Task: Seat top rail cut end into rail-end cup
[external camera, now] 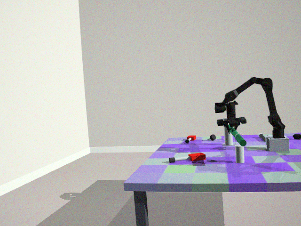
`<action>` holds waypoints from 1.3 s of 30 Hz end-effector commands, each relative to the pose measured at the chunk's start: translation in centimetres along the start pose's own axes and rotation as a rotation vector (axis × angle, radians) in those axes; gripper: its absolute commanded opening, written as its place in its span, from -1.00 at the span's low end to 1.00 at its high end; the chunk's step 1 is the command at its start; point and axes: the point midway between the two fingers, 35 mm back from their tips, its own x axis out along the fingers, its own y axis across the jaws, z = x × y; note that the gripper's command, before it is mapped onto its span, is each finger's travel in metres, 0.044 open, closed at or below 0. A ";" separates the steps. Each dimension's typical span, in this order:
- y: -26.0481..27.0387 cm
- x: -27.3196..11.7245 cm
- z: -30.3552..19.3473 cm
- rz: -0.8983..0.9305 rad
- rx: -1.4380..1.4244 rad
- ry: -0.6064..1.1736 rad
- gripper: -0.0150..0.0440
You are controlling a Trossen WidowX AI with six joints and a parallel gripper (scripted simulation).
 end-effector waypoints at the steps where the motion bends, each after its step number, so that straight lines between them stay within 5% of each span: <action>1: 0.0 0.0 0.0 0.000 0.000 0.001 -0.49; 39: 0.0 -0.1 0.1 0.003 0.002 0.006 -0.49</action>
